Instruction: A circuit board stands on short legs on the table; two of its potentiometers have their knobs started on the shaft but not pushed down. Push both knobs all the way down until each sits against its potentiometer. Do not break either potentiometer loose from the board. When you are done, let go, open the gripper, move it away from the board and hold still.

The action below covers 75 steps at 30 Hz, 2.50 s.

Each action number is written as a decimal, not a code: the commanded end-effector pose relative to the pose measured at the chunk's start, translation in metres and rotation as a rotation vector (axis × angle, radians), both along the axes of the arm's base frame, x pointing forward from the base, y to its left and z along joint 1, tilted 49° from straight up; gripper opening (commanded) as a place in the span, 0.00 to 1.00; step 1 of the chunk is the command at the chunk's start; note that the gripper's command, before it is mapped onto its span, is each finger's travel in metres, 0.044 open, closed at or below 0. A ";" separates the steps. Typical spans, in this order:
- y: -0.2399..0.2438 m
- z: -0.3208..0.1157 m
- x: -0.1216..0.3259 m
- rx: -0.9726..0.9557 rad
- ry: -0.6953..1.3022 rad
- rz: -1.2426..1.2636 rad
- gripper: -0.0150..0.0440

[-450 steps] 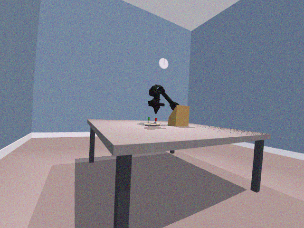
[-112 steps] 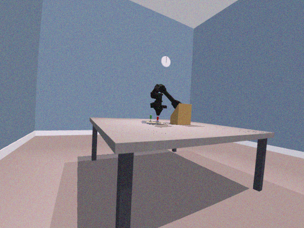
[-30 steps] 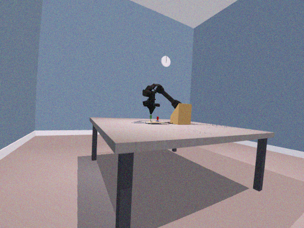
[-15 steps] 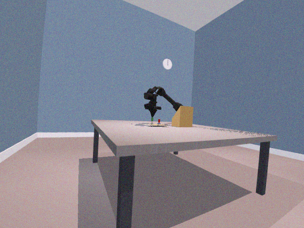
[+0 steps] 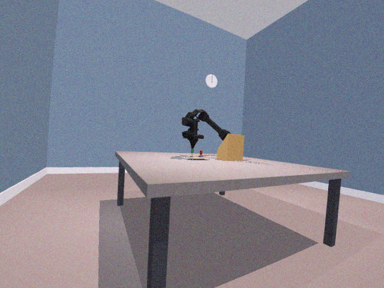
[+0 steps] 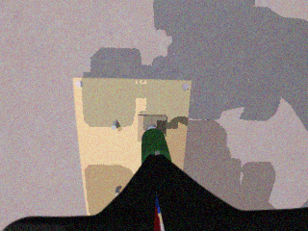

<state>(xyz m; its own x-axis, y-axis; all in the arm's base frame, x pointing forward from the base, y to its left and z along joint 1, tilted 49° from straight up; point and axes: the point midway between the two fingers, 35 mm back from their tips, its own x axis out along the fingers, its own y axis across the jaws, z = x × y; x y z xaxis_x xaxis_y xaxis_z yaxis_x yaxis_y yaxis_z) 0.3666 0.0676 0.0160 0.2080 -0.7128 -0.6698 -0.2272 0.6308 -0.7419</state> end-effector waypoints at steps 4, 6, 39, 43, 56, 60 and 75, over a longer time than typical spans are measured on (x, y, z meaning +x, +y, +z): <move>-0.001 0.001 -0.001 -0.006 0.003 -0.001 0.25; -0.001 0.001 -0.001 -0.006 0.003 -0.001 0.25; -0.008 -0.006 0.001 -0.007 0.003 -0.001 0.25; -0.010 -0.008 0.002 -0.007 0.003 -0.001 0.25; -0.012 -0.010 0.002 -0.007 0.003 -0.001 0.25; -0.015 -0.012 0.003 -0.007 0.003 -0.001 0.25; -0.018 -0.015 0.004 -0.007 0.003 -0.001 0.25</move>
